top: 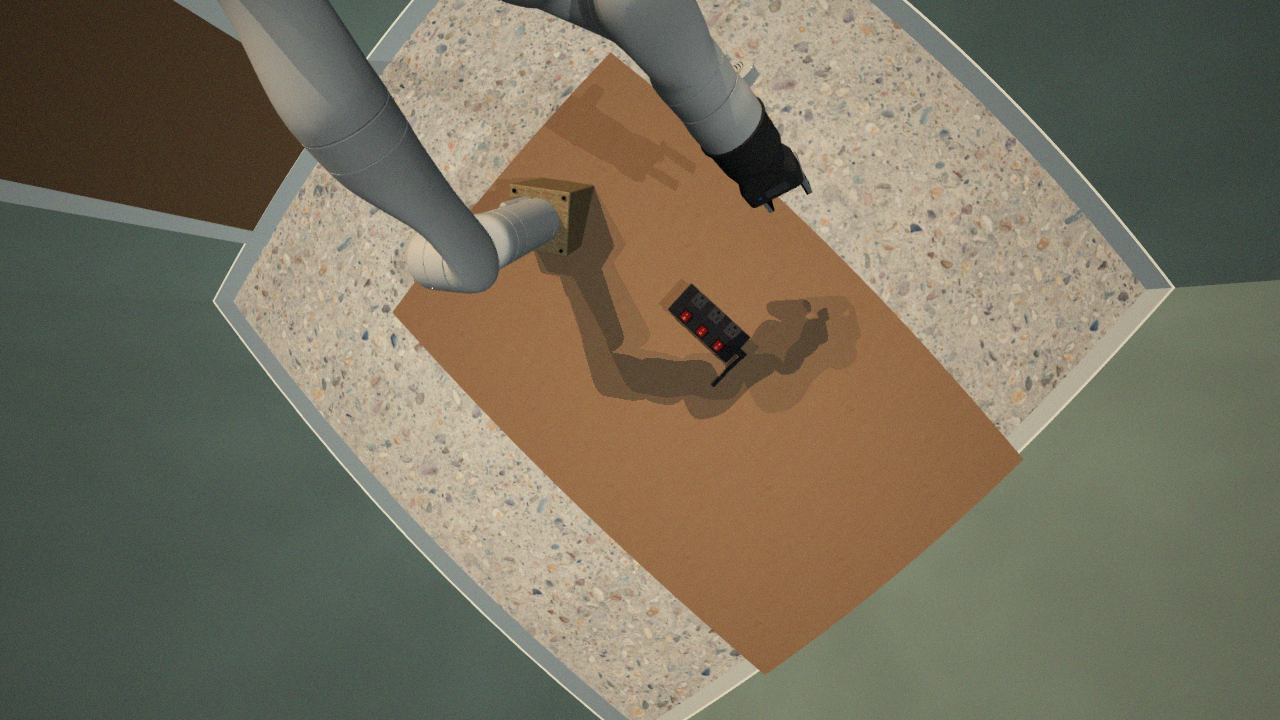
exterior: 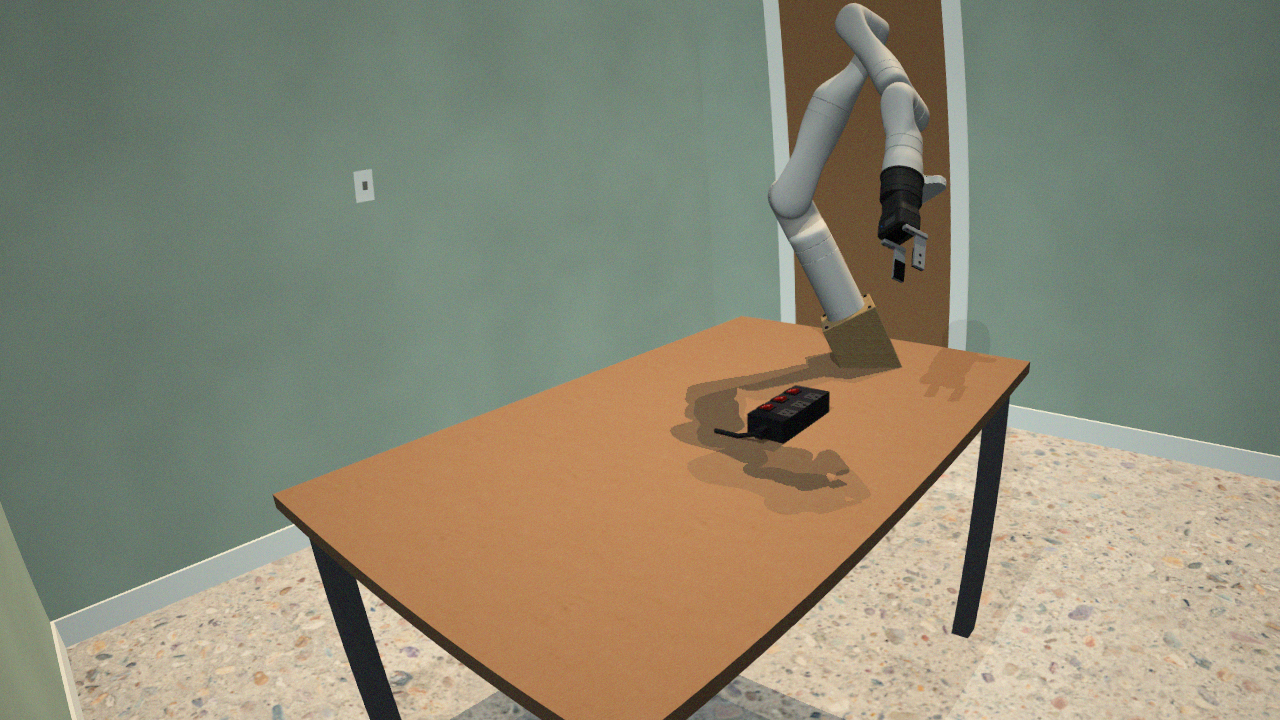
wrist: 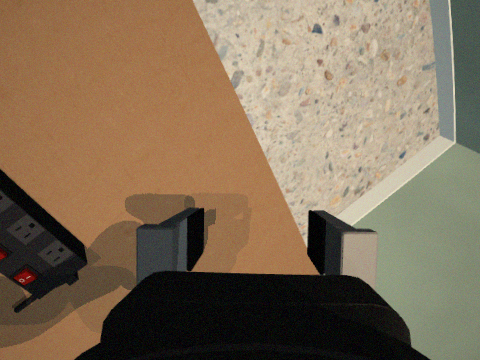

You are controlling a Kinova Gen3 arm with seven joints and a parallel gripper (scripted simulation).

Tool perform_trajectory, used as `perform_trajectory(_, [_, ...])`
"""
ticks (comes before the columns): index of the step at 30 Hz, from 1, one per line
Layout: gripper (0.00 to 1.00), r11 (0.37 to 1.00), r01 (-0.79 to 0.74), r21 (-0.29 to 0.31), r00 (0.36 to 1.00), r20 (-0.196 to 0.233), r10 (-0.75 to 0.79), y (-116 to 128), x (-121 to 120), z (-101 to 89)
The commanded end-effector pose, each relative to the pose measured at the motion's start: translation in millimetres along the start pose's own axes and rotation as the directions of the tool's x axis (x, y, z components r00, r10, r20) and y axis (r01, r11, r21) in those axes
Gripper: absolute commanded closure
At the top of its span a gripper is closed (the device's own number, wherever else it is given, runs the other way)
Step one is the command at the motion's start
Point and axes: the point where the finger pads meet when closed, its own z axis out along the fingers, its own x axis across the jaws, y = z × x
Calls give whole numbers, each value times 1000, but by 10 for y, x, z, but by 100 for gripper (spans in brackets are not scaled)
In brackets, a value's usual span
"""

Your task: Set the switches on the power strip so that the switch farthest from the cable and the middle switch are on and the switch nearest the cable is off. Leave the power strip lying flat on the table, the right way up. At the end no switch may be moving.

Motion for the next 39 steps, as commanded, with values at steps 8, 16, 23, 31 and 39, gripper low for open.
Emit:
perform_trajectory(8, [0, 987, -158, 27, 983, 97, 155, 115, -275, 296])
perform_trajectory(16, [0, 919, -393, 12, 892, 248, 378, 314, -746, 694])
perform_trajectory(23, [0, 759, -646, -79, 678, 398, 618, 542, -1365, 1070])
perform_trajectory(31, [0, 606, -777, -172, 481, 458, 747, 666, -1756, 1250])
perform_trajectory(39, [0, 359, -875, -324, 173, 483, 859, 808, -2297, 1408])
